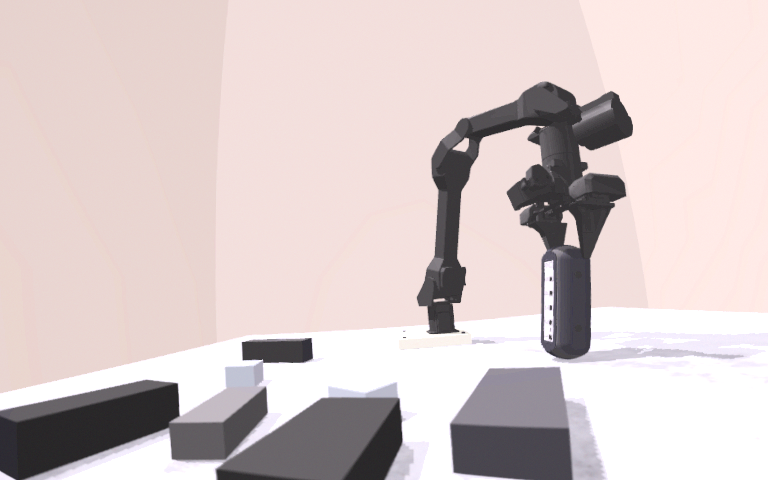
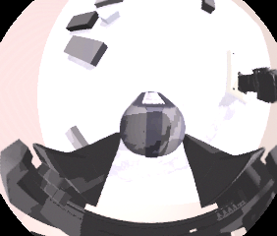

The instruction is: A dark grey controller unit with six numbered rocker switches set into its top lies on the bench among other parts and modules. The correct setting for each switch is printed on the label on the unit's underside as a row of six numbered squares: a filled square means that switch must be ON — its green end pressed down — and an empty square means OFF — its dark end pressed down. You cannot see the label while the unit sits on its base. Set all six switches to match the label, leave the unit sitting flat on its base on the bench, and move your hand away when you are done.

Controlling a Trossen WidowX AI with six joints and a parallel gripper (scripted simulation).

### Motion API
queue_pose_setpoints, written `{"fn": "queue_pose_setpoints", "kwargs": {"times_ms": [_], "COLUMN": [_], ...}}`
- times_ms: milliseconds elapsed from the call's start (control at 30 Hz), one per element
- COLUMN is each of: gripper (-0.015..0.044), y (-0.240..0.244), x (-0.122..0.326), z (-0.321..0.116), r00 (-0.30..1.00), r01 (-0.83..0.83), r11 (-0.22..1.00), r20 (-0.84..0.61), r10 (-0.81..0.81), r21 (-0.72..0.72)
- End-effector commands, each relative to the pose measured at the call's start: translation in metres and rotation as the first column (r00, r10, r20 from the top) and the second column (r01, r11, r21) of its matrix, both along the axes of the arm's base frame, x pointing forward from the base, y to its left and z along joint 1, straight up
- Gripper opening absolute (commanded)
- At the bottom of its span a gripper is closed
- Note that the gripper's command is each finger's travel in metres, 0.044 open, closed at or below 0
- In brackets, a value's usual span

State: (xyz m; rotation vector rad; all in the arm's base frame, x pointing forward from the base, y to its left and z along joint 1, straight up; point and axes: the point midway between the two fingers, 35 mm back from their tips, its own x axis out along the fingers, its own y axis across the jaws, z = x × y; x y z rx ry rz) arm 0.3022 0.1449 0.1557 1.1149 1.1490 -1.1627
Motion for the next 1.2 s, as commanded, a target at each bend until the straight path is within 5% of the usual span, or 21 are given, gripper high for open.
{"fn": "queue_pose_setpoints", "kwargs": {"times_ms": [0, 1167], "gripper": [0.0338, 0.0338], "y": [0.005, 0.030], "x": [0.001, -0.001], "z": [-0.005, -0.012], "r00": [1.000, 1.000], "r01": [0.003, 0.001], "r11": [1.000, 0.995], "r20": [-0.012, -0.018], "r10": [-0.003, 0.001], "r21": [0.014, 0.097]}}
